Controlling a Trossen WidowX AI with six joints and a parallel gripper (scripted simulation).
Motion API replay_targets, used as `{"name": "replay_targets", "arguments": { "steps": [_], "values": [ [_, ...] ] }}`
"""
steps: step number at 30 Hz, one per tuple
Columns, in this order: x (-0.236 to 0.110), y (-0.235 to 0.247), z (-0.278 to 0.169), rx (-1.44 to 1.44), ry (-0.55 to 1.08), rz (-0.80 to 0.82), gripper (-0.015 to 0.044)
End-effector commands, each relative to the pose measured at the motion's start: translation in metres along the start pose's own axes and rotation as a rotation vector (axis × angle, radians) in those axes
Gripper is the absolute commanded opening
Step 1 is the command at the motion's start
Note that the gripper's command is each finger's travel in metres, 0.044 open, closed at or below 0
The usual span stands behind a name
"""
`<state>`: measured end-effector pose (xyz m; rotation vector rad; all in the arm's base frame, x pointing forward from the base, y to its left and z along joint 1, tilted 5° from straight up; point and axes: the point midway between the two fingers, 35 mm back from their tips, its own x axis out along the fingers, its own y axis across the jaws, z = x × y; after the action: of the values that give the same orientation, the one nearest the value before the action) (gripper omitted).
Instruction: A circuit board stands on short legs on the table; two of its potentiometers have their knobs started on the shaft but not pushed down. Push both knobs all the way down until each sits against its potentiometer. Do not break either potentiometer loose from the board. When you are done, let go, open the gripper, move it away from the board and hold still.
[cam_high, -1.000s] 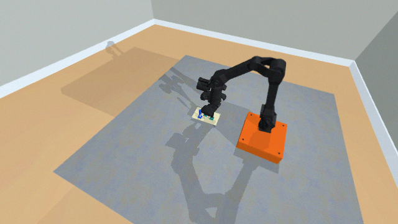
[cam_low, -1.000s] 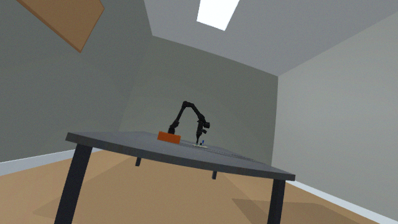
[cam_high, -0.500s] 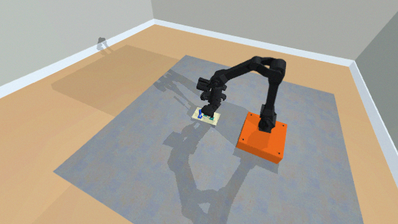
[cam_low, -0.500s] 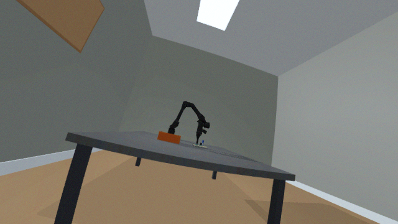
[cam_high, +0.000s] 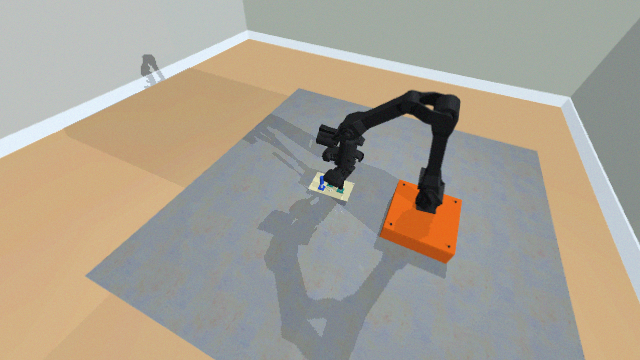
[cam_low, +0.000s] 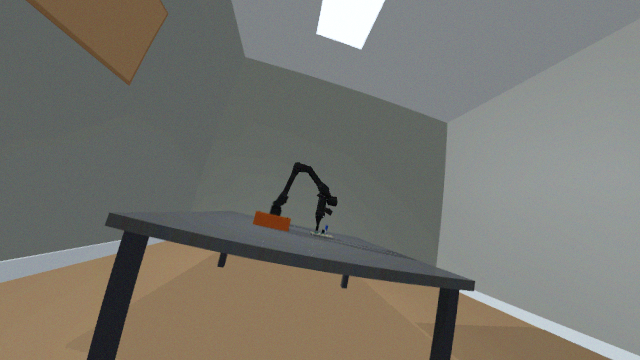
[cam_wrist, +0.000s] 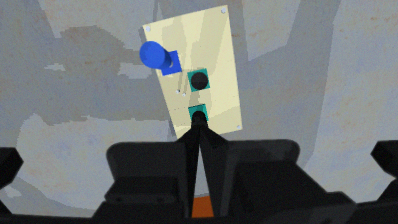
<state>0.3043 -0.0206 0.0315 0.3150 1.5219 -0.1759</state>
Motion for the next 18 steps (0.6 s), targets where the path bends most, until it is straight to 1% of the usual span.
{"name": "replay_targets", "arguments": {
  "steps": [1,18],
  "values": [
    [0.0105,0.0,0.0016,0.001,0.005,-0.003,0.0],
    [0.0128,0.0,0.0016,0.001,0.005,-0.003,0.0]
  ]
}}
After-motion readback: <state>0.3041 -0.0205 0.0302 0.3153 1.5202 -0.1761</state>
